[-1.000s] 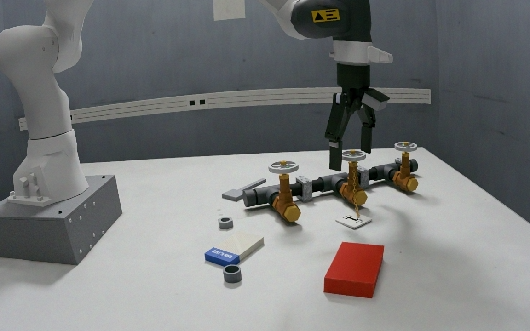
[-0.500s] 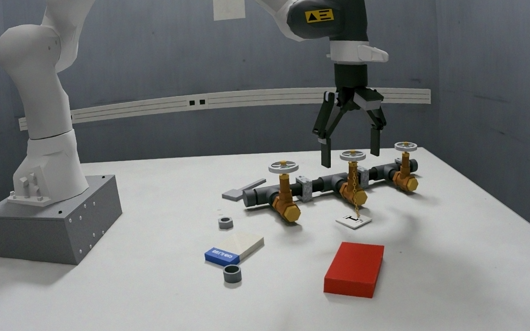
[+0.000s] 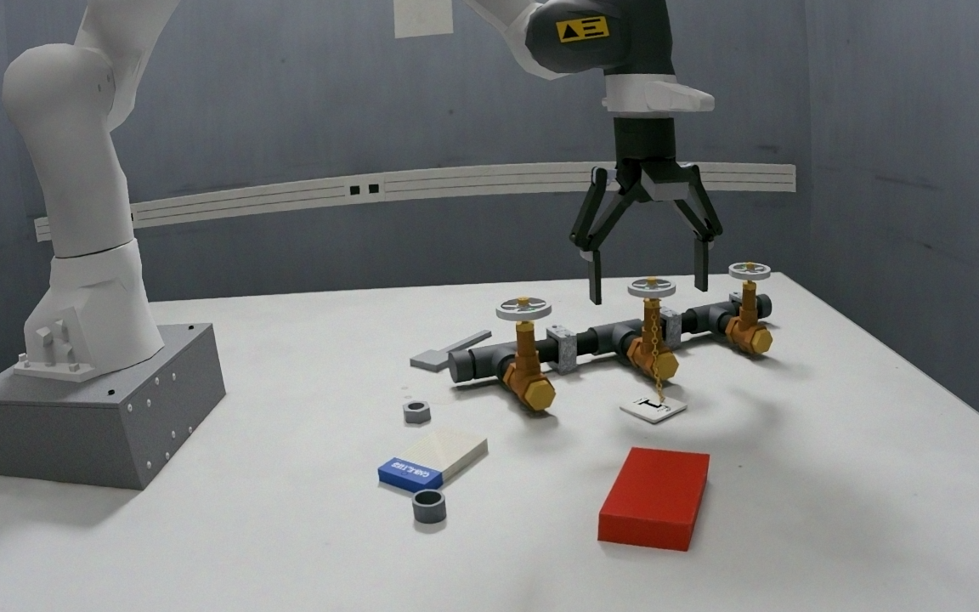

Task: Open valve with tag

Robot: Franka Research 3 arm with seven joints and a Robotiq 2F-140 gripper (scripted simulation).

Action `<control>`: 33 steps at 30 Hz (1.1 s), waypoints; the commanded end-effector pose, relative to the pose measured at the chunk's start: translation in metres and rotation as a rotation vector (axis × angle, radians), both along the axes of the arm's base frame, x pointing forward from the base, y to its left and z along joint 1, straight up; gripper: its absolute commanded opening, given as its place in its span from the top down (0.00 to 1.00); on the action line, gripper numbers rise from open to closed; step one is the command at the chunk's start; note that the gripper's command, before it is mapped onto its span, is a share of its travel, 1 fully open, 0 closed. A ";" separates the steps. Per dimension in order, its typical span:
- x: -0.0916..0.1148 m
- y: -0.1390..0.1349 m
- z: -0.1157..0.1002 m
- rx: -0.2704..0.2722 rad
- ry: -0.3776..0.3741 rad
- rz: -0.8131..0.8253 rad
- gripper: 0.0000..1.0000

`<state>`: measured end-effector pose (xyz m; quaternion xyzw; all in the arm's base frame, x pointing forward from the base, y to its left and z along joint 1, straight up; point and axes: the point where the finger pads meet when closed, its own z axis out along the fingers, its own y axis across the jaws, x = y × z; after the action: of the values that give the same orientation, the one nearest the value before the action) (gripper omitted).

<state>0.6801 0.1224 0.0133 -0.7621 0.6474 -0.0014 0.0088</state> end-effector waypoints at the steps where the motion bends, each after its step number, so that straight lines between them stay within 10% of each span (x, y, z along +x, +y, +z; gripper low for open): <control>1: 0.001 0.000 0.001 -0.002 -0.004 -0.086 0.00; 9: 0.001 0.000 0.001 -0.002 -0.004 -0.086 0.00; 10: 0.001 0.000 0.001 -0.002 -0.004 -0.086 0.90; 33: 0.001 0.000 0.001 -0.002 -0.004 -0.086 0.90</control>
<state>0.6817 0.1221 0.0145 -0.7384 0.6743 -0.0046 0.0088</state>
